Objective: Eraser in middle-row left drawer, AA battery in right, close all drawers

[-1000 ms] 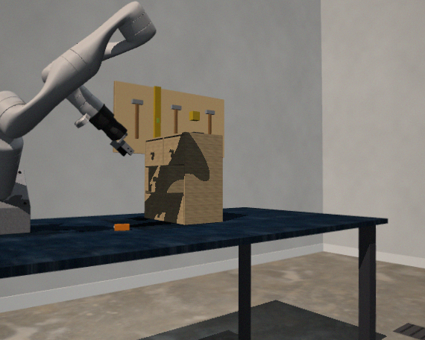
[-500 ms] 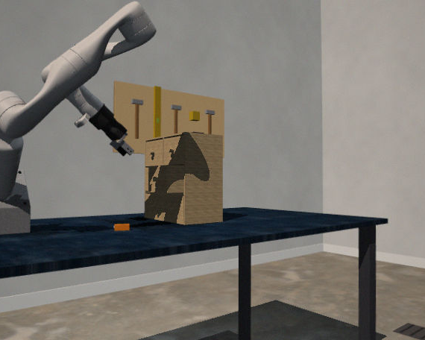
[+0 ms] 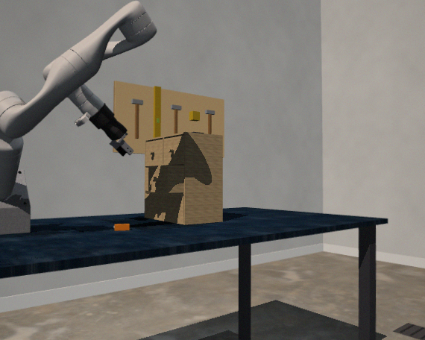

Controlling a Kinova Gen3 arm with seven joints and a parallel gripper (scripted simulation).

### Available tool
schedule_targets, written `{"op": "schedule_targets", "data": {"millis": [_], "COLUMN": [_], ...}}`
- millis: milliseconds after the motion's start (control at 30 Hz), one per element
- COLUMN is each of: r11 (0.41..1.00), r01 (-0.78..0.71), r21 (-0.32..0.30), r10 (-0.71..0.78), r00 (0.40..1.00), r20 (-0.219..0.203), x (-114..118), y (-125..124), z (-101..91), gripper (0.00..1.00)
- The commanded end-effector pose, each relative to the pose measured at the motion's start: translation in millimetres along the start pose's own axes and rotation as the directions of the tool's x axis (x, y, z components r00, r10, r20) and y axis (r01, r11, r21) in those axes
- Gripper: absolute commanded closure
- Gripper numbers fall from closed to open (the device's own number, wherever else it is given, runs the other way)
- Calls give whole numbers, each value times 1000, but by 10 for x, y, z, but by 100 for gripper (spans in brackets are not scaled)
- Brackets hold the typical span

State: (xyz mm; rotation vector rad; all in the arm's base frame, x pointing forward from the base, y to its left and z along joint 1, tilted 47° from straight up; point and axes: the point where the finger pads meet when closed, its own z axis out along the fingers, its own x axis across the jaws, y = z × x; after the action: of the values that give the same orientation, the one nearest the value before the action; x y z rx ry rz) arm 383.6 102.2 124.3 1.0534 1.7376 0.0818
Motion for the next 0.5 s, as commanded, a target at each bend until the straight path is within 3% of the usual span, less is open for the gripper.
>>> {"op": "schedule_targets", "data": {"millis": [0,467], "r11": [1000,999], "r01": [-7,-7], "r21": [2,53], "r10": [7,7], "r00": [1000,1000], "r20": [1,1], "x": [-6,-6], "y": [18,37], "z": [-2,-17], "gripper": [0,0]}}
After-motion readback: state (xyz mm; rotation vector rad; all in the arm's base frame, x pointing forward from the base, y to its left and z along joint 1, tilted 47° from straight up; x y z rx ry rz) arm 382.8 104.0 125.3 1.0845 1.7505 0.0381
